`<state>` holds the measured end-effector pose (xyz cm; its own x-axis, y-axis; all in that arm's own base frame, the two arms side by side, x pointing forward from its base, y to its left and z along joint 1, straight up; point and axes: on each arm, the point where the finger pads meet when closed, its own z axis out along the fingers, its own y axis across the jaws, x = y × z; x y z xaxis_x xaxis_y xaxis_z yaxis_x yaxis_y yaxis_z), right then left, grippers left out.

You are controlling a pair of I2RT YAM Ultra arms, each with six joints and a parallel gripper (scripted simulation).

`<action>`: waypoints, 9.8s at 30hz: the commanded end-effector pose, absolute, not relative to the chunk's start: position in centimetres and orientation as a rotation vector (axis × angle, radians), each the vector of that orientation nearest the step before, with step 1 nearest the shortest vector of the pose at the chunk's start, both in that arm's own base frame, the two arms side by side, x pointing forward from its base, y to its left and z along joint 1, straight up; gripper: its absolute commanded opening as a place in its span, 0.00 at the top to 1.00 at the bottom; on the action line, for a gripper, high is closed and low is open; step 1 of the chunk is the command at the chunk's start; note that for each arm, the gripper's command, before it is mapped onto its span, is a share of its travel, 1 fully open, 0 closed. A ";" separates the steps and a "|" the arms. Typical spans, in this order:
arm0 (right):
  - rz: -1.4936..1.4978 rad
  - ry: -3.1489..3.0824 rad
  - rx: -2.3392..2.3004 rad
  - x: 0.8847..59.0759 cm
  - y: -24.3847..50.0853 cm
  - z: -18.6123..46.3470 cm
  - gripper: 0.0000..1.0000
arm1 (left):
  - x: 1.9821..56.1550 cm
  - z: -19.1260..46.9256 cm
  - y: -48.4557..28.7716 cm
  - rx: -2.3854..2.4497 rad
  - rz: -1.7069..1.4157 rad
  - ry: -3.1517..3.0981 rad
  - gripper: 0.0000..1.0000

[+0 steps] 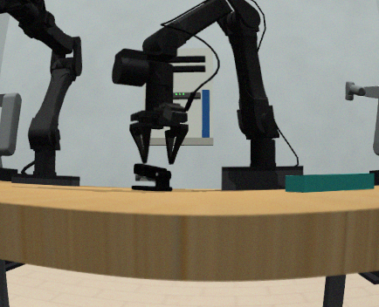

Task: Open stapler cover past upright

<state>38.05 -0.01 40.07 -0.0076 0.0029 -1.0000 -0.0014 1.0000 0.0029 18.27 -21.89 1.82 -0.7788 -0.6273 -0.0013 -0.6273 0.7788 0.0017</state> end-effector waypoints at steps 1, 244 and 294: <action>0.000 1.558 0.000 38.1 0.1 41.2 0.00 | 18.5 0.8 -21.8 -1.074 -0.005 2.956 0.38; -0.189 0.641 -1.885 7.1 22.3 10.1 0.00 | 18.4 -3.3 -22.0 -1.063 -0.014 2.953 0.67; 0.147 1.136 -1.328 7.5 23.4 13.3 0.50 | 18.4 -3.3 -22.0 -1.063 -0.014 2.953 0.67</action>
<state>7.23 23.06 11.83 0.6411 -0.5278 -0.5571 -0.6053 0.0986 -0.7899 18.38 -21.97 -3.41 -0.7739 -0.6333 -0.0013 -0.6333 0.7739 -0.0009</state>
